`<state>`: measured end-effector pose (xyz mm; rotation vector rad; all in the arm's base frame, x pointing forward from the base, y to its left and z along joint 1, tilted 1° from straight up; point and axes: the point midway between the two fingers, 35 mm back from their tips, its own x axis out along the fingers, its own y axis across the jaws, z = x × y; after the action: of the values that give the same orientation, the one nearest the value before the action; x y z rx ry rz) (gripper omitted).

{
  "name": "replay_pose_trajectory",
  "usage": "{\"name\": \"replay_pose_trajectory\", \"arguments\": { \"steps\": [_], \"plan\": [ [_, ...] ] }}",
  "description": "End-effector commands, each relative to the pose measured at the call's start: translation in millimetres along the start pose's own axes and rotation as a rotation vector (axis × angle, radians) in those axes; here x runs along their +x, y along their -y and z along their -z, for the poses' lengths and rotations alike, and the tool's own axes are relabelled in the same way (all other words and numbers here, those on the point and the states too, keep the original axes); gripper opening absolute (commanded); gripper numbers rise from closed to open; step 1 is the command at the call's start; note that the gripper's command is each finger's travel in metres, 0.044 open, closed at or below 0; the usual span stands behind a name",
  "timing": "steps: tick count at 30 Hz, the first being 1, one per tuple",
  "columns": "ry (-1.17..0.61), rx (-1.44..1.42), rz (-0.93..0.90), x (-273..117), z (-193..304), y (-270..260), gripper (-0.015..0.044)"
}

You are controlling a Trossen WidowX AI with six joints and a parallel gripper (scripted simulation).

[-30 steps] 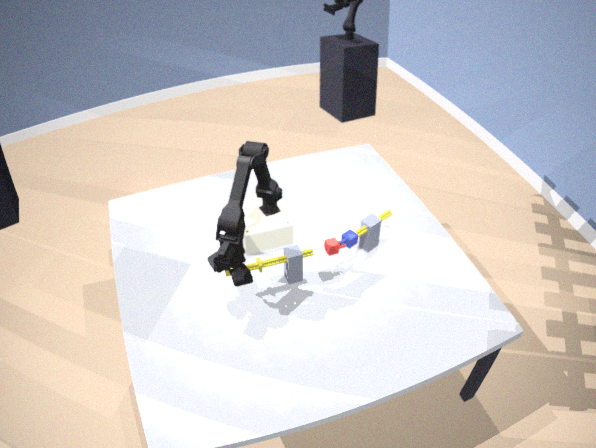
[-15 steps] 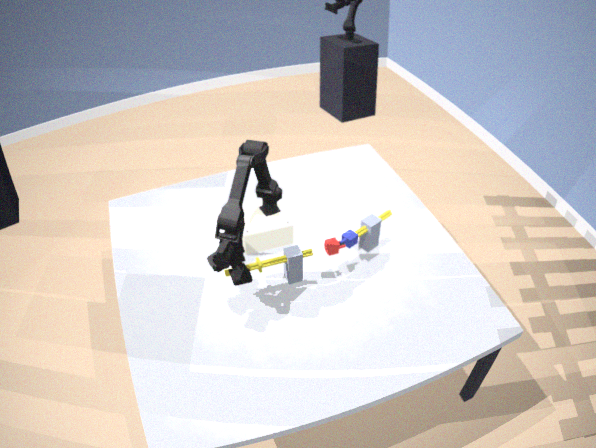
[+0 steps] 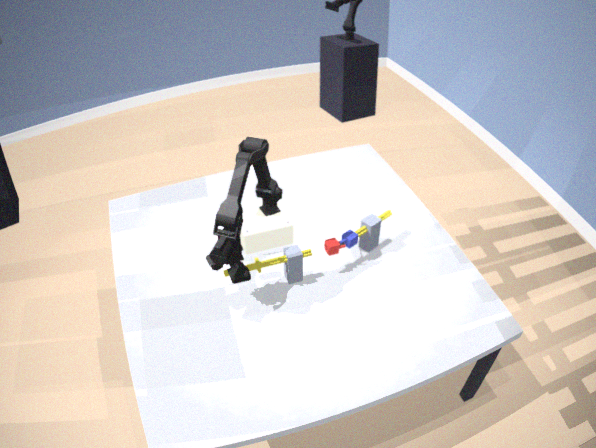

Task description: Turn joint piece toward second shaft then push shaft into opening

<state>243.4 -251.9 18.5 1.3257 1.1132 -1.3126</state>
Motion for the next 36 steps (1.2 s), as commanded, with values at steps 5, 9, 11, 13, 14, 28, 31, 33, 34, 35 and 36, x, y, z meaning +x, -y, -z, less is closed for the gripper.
{"name": "replay_pose_trajectory", "arguments": {
  "steps": [5,9,11,13,14,28,31,33,34,35,36],
  "plan": [
    [0.000,0.000,0.002,0,0,0,0.0027],
    [0.000,0.000,0.002,0,0,0,0.0000],
    [0.000,0.000,0.001,0,1,0,0.0000],
    [0.000,0.000,-0.001,0,3,0,0.0000],
    [0.000,0.000,-0.002,0,4,0,0.0000],
    [-0.002,0.000,-0.014,2,25,0,0.0000],
    [-0.003,0.000,-0.014,2,29,0,0.0000],
    [-0.003,0.000,-0.014,2,32,0,0.0000],
    [-0.003,0.000,-0.014,2,34,0,0.0000],
    [-0.003,0.000,-0.014,2,35,0,0.0000],
    [-0.003,0.000,-0.014,2,37,0,0.0000]
  ]
}}
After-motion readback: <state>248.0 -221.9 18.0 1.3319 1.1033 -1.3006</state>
